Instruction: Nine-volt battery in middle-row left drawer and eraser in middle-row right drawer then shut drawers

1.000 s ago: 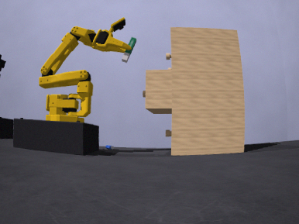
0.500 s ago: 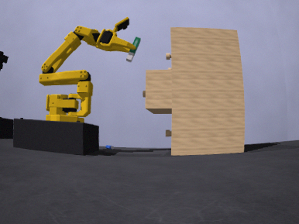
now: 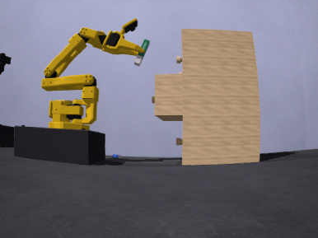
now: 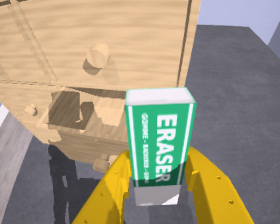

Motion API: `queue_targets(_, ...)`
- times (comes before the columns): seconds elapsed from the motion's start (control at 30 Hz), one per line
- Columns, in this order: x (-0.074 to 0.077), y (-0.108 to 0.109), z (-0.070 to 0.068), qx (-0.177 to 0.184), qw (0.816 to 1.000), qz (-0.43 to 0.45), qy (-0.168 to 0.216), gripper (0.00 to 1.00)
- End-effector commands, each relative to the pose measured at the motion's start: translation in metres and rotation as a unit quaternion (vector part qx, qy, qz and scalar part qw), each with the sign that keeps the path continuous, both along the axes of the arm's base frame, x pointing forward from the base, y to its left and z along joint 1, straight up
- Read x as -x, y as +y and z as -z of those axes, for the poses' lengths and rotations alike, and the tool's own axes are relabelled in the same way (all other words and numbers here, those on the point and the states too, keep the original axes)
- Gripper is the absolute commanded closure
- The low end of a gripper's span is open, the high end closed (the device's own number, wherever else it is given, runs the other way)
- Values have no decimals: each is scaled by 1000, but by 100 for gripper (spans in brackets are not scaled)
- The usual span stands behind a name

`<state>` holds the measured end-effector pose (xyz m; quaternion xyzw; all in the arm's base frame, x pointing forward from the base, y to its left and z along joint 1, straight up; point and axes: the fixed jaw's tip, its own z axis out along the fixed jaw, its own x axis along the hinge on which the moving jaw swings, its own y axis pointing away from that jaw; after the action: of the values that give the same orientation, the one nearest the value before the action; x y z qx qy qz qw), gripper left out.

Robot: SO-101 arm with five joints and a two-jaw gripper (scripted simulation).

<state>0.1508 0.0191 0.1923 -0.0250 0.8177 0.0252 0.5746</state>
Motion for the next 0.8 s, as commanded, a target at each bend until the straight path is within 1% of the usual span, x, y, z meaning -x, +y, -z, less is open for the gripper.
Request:
queue_targets(0.0,-2,0,2,3,1000,-2,2,100)
queue_targets(0.77,-4,1,4,3,1000,-3,2,100)
